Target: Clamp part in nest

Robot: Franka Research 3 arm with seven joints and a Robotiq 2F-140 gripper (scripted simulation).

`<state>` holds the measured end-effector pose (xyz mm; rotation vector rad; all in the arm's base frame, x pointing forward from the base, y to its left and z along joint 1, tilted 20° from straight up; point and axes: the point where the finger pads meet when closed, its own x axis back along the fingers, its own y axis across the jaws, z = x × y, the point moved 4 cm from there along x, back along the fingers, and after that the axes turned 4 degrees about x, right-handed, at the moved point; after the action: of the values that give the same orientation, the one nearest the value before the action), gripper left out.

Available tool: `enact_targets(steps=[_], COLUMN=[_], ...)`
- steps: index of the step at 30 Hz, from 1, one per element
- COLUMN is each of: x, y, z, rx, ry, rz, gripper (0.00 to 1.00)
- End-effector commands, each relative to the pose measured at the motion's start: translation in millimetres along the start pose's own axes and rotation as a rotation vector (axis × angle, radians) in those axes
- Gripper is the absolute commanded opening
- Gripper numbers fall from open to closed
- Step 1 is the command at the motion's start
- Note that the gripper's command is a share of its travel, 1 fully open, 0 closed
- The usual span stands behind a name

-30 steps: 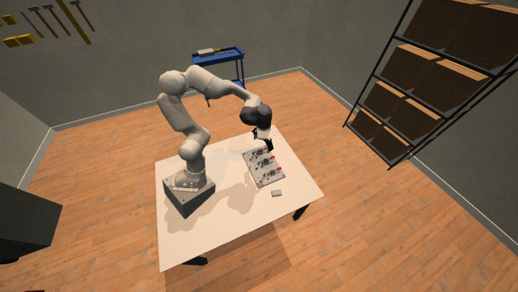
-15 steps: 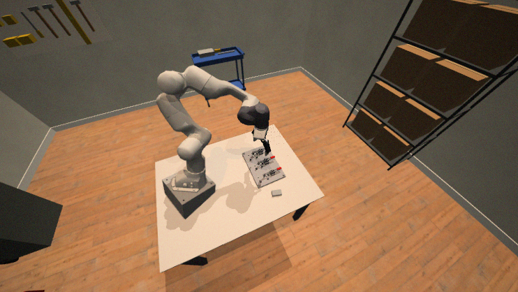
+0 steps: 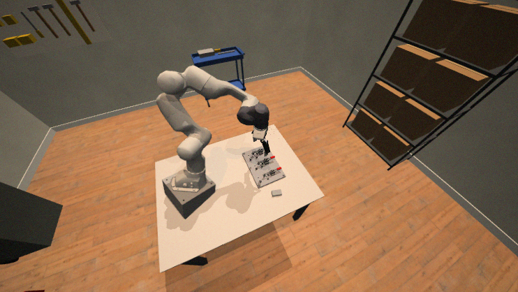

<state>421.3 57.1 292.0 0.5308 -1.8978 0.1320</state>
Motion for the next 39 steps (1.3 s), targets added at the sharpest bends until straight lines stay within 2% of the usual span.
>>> enact_targets(steps=[1,17,18,33,34,39], x=[-1.1,-1.1,-1.9,-1.9,-2.4,-2.4], y=[-2,-2,-5,-5,-7,-7], z=[10,10,20,20,26,26], rx=[-0.06,-0.06,-0.098,-0.098,-0.123,-0.123], ry=[0.017,0.017,0.029,0.029,0.037,0.037], rz=[0.028,0.028,0.058,0.058,0.078,0.078], gripper=[1.0,1.0,1.0,1.0,1.0,1.0])
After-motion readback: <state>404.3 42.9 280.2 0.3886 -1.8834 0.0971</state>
